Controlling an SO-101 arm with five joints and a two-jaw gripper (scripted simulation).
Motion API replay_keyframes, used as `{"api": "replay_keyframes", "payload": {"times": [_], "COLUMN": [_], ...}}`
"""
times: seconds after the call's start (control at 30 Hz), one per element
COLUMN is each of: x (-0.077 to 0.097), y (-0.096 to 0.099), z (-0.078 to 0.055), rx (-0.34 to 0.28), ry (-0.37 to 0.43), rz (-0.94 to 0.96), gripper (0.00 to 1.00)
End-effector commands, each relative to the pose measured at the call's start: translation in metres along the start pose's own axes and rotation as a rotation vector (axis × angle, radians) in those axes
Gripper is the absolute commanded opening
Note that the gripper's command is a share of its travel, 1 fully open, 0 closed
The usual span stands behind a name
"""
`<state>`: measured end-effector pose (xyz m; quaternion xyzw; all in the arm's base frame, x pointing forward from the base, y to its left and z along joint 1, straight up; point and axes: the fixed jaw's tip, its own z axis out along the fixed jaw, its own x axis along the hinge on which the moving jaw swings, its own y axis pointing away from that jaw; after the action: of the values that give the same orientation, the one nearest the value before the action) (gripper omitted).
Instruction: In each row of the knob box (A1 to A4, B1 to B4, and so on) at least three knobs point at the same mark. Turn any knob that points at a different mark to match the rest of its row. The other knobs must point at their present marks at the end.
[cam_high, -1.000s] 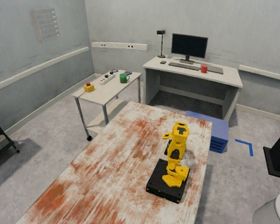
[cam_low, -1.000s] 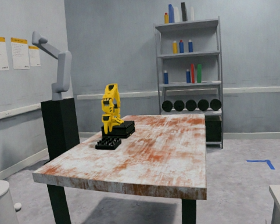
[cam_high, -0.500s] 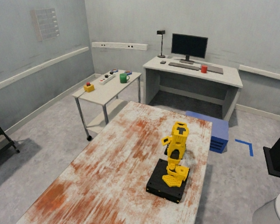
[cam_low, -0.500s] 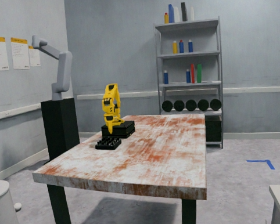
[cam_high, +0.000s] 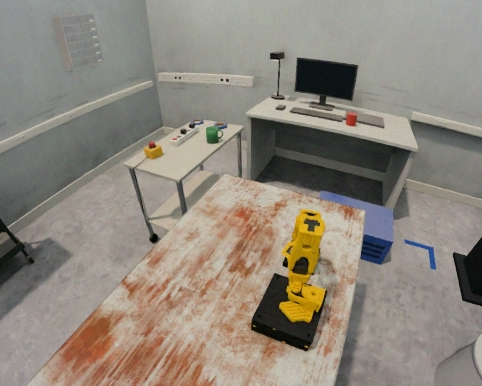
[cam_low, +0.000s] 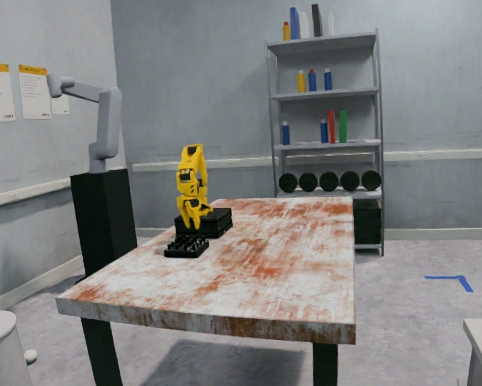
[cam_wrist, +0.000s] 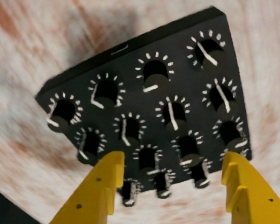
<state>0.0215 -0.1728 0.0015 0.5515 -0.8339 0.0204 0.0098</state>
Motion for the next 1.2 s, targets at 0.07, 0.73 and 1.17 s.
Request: {"api": "replay_keyframes", "payload": {"times": [0.07,0.73,1.17], "x": [-0.006,-0.003,-0.003], "y": [0.002,-0.003,-0.008], "z": [0.005,0.005,0.005], "rx": [-0.017,-0.003,0.006], "ry": [-0.040,-0.045,-0.046], "rz": [-0.275,-0.913,-1.319], "gripper": [0.20,0.16,0.13]}}
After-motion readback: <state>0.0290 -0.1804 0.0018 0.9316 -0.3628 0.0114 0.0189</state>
